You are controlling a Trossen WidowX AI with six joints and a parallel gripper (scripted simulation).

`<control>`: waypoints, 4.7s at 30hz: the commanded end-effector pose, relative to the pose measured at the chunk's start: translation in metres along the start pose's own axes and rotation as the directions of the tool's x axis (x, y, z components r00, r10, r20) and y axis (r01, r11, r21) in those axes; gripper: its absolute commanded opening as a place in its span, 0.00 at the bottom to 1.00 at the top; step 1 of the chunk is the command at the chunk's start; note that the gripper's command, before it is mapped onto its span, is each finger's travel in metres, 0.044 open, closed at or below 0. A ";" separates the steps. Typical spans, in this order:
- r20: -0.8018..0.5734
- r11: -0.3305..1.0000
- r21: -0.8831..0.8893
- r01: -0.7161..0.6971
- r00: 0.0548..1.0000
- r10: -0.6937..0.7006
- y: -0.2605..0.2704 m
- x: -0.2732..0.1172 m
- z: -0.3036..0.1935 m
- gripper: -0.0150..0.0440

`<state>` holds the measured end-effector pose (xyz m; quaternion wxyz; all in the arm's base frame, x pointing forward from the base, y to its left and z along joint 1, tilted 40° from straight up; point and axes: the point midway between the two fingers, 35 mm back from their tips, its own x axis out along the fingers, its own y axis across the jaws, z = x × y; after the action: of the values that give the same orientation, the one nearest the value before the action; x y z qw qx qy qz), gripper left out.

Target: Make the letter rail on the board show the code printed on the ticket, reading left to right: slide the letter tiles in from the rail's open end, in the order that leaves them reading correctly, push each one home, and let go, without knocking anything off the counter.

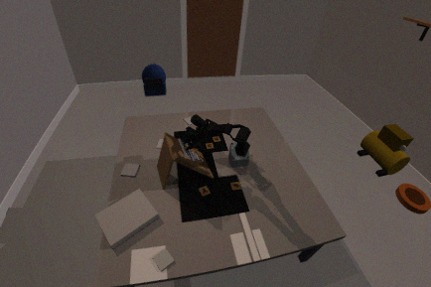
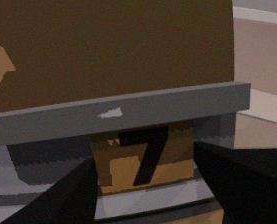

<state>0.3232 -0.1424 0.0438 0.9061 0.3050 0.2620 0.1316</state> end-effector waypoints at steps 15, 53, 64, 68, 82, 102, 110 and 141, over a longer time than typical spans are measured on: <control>0.003 1.000 -0.004 0.004 1.000 -0.004 0.011 -0.001 0.002 0.25; 0.003 1.000 -0.002 0.004 1.000 -0.004 0.032 0.000 0.002 0.25; 0.003 1.000 -0.002 0.003 1.000 -0.003 0.038 0.000 0.002 0.25; 0.003 1.000 -0.002 0.003 1.000 -0.003 0.040 0.000 0.002 0.25; 0.003 1.000 -0.002 0.003 1.000 -0.003 0.048 0.000 0.002 0.25; 0.003 1.000 -0.001 0.003 1.000 -0.003 0.059 0.000 0.001 0.25; 0.003 1.000 -0.001 0.003 1.000 -0.003 0.063 0.000 0.001 0.25; 0.003 1.000 0.000 0.002 1.000 -0.002 0.080 0.000 0.001 0.25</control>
<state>0.3175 -0.0817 0.0915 0.9056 0.3061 0.2621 0.1321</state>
